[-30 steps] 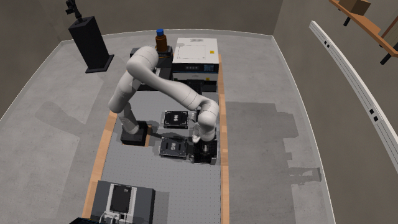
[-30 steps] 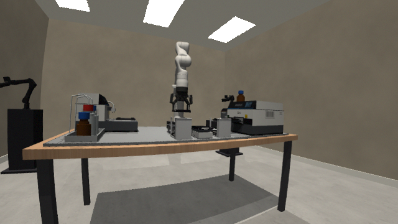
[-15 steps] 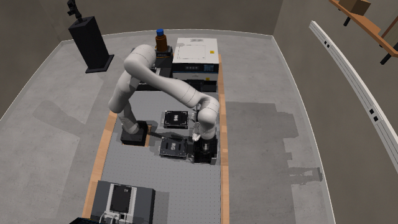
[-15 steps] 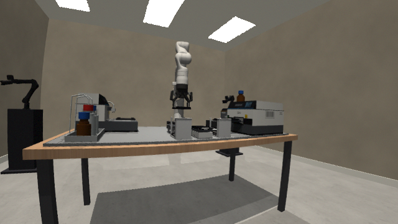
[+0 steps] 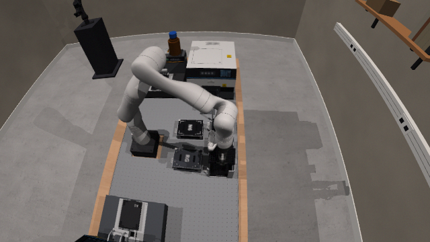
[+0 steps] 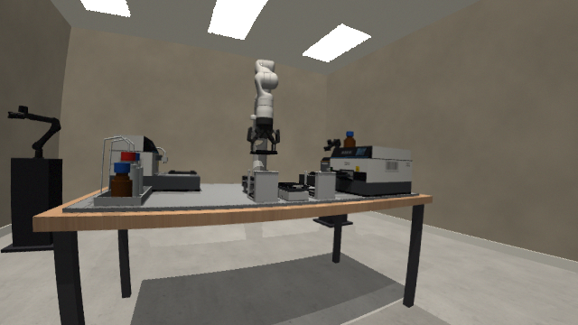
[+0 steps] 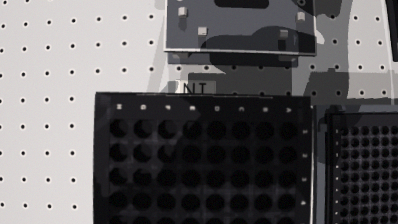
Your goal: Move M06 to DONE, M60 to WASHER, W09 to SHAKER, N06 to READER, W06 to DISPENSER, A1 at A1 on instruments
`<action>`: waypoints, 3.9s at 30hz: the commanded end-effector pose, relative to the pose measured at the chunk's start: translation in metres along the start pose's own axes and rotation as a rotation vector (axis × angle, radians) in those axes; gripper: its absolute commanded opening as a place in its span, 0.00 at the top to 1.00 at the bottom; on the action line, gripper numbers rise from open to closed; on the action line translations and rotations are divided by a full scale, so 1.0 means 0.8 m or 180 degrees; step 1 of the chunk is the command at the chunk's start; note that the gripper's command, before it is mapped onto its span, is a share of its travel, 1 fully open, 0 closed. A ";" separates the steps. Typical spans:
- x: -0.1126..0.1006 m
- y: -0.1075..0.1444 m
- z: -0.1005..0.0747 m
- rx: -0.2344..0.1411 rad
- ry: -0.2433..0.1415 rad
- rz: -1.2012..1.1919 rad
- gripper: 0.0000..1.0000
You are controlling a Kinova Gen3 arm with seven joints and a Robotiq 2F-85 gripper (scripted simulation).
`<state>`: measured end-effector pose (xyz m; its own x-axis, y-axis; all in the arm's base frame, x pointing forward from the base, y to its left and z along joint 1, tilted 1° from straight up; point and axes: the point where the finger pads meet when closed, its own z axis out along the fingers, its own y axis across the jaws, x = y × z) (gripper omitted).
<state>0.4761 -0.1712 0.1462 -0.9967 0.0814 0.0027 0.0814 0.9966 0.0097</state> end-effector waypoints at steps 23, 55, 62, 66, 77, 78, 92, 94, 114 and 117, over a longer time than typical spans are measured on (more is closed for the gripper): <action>0.046 -0.018 -0.006 0.0001 -0.0005 0.0443 0.06; 0.150 -0.057 -0.005 0.0001 -0.0004 0.0998 0.06; 0.177 -0.067 -0.005 0.0001 -0.0004 0.1258 0.06; 0.193 -0.073 -0.005 0.0001 -0.0004 0.1330 0.06; 0.227 -0.086 -0.005 0.0001 -0.0004 0.1515 0.06; 0.231 -0.088 -0.005 0.0001 -0.0004 0.1553 0.06; 0.277 -0.105 -0.005 0.0001 -0.0004 0.1773 0.06; 0.285 -0.108 -0.005 0.0001 -0.0004 0.1847 0.06; 0.350 -0.133 -0.005 0.0001 -0.0003 0.2253 0.06; 0.362 -0.137 -0.005 0.0001 -0.0003 0.2365 0.06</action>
<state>0.1877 -0.2538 0.1497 -0.7008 0.7134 0.0087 0.7134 0.7007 0.0050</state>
